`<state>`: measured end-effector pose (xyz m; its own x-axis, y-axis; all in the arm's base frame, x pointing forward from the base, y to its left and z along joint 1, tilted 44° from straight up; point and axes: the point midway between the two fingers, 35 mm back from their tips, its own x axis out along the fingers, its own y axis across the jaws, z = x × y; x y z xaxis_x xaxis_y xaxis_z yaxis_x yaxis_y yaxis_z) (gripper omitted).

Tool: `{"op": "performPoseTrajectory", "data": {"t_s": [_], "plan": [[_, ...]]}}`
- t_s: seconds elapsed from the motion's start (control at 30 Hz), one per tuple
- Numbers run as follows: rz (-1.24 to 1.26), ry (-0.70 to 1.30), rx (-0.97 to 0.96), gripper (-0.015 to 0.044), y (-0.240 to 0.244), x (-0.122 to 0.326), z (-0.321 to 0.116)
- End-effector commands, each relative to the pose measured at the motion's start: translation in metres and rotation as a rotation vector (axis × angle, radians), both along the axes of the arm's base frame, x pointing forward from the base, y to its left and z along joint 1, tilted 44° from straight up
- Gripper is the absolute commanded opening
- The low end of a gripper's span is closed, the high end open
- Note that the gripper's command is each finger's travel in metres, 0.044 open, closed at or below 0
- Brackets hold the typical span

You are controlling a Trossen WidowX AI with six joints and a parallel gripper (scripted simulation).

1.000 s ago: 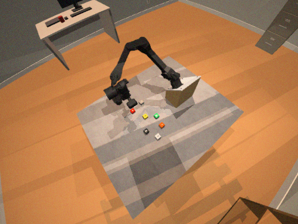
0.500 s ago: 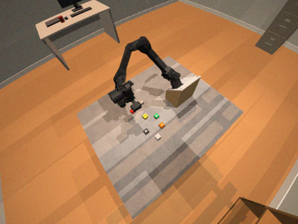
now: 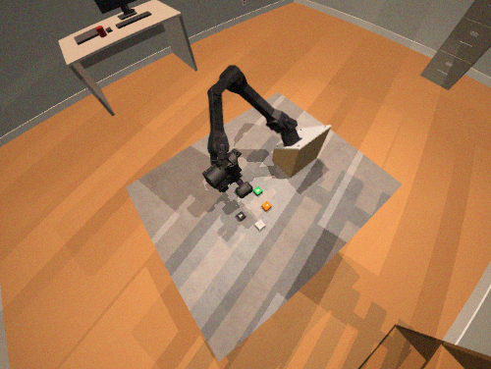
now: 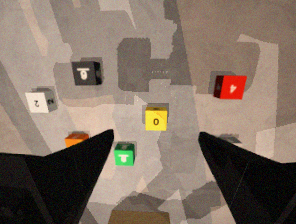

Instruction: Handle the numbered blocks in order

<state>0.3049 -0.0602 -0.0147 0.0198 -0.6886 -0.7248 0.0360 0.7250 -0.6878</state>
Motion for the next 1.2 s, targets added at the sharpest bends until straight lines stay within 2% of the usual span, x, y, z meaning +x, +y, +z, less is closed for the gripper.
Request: {"op": "performPoseTrajectory", "data": {"t_s": [0.0, 0.97, 1.17], "plan": [[-0.004, 0.027, -0.015, 0.04, -0.029, -0.009, -0.028], [-0.004, 0.027, -0.016, 0.04, -0.054, -0.01, -0.054], [-0.004, 0.027, -0.016, 0.0242, -0.054, -0.01, -0.054]]}}
